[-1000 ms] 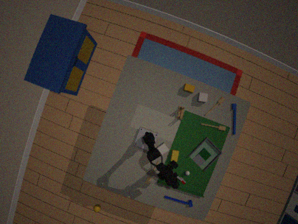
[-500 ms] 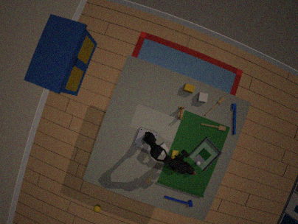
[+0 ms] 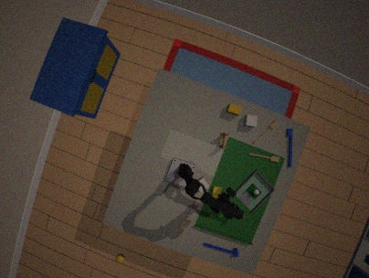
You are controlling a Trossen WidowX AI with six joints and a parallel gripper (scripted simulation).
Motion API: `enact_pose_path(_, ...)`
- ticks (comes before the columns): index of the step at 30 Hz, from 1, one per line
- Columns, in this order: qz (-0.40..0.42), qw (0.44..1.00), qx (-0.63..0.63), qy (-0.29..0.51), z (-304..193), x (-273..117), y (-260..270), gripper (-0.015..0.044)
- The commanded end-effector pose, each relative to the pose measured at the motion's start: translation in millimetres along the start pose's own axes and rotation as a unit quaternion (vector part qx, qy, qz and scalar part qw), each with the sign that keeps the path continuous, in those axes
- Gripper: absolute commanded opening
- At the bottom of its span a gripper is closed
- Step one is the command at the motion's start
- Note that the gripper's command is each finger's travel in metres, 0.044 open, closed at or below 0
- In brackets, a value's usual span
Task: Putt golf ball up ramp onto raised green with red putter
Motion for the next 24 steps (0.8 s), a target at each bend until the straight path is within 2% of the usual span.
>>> enact_pose_path(1,0.000,1.000,0.002,-0.007,0.2,-15.4,0.2,0.0000)
enact_pose_path(3,0.000,1.000,0.000,-0.003,0.0,-6.0,0.0,0.0000)
enact_pose_path(24,0.000,1.000,0.000,-0.003,0.0,-6.0,0.0,0.0000)
Point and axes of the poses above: the point midway between the two fingers, 35 mm back from their tips, its own x axis out along the fingers, its own y axis across the jaws, z = x × y, the point moved 4 cm from there along -x, back along the fingers, and after that the axes turned 12 degrees about -x, right-handed, at the moved point
